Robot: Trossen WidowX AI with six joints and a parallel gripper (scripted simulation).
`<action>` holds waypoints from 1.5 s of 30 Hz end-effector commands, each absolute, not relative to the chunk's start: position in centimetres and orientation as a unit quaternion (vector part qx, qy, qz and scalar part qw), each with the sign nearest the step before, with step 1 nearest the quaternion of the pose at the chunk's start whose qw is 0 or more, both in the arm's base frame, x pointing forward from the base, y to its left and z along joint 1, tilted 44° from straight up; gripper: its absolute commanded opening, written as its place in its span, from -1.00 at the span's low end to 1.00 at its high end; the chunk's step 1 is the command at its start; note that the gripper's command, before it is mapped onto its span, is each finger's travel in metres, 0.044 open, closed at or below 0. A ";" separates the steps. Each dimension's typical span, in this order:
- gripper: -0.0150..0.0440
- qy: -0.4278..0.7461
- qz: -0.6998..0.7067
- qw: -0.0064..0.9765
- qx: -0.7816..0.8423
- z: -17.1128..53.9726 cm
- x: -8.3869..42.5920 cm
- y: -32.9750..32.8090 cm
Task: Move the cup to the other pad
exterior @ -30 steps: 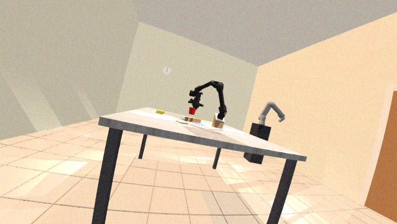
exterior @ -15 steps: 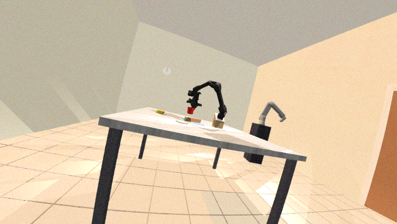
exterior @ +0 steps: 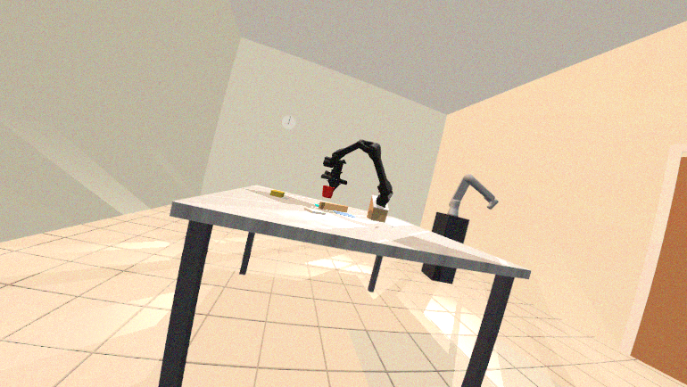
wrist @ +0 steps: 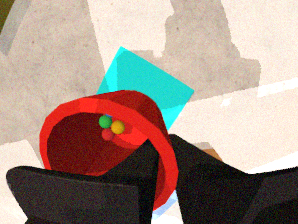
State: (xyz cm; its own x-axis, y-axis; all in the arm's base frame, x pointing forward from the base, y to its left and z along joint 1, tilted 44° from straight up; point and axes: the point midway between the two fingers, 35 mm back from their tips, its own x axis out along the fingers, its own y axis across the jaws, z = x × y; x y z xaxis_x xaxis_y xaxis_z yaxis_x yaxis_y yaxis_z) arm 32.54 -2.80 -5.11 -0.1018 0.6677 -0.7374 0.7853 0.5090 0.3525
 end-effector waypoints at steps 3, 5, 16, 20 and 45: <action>-0.49 0.744 -0.066 0.446 0.492 -6.4 32.1 -1.8; -0.49 0.744 -0.066 0.446 0.492 -6.7 32.1 -1.5; -0.49 0.744 -0.065 0.446 0.492 -8.2 31.9 -0.2; -0.49 0.744 -0.065 0.446 0.492 -8.7 31.8 0.3; -0.49 0.743 -0.064 0.453 0.490 -9.3 31.9 0.8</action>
